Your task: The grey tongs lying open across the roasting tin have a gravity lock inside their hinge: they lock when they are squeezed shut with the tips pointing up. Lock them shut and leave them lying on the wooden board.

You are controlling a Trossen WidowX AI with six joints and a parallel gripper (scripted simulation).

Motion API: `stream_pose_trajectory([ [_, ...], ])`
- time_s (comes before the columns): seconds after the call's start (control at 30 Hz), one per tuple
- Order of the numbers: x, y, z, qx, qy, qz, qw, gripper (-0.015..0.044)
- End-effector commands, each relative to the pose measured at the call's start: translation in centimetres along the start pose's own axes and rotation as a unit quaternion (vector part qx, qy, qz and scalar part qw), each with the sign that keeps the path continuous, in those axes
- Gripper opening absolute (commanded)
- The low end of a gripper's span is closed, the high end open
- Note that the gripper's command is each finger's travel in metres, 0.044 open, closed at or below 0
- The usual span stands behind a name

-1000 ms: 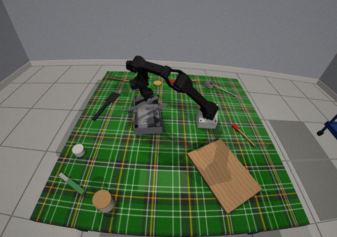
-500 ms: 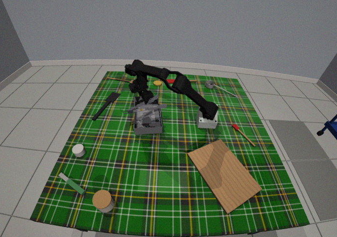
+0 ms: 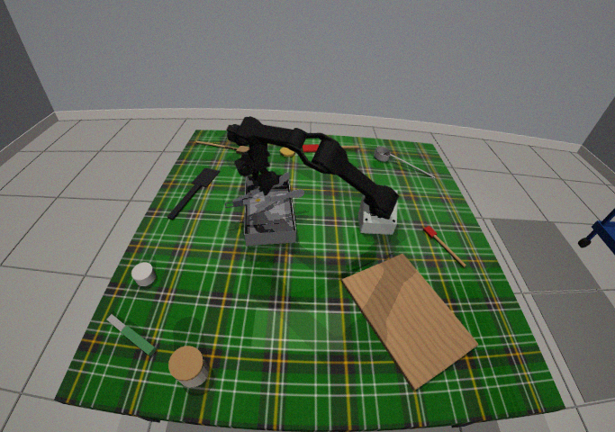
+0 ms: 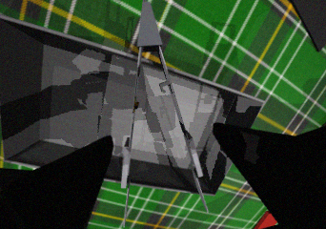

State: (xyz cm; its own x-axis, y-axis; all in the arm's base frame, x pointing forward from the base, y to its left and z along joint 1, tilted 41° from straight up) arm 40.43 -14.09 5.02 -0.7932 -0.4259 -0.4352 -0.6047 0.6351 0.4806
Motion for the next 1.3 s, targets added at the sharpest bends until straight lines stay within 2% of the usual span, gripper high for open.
stream_pose_trajectory([
  [0.0,0.1,0.0,0.8,-0.004,-0.001,0.006,1.000,0.0440],
  [1.27,0.3,0.5,7.0,-0.005,-0.002,0.005,1.000,0.0440],
])
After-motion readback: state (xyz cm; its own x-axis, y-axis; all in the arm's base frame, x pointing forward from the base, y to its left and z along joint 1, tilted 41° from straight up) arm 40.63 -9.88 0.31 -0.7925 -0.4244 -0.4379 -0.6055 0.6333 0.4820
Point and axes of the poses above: the point midway between the two fingers, 35 mm back from their tips, its own z axis out along the fingers, its own y axis across the jaws, x = y × z, the point moved 6 cm from there along -z, back along the fingers, and after that the axes turned 9 degrees about -z, right-handed, at the moved point
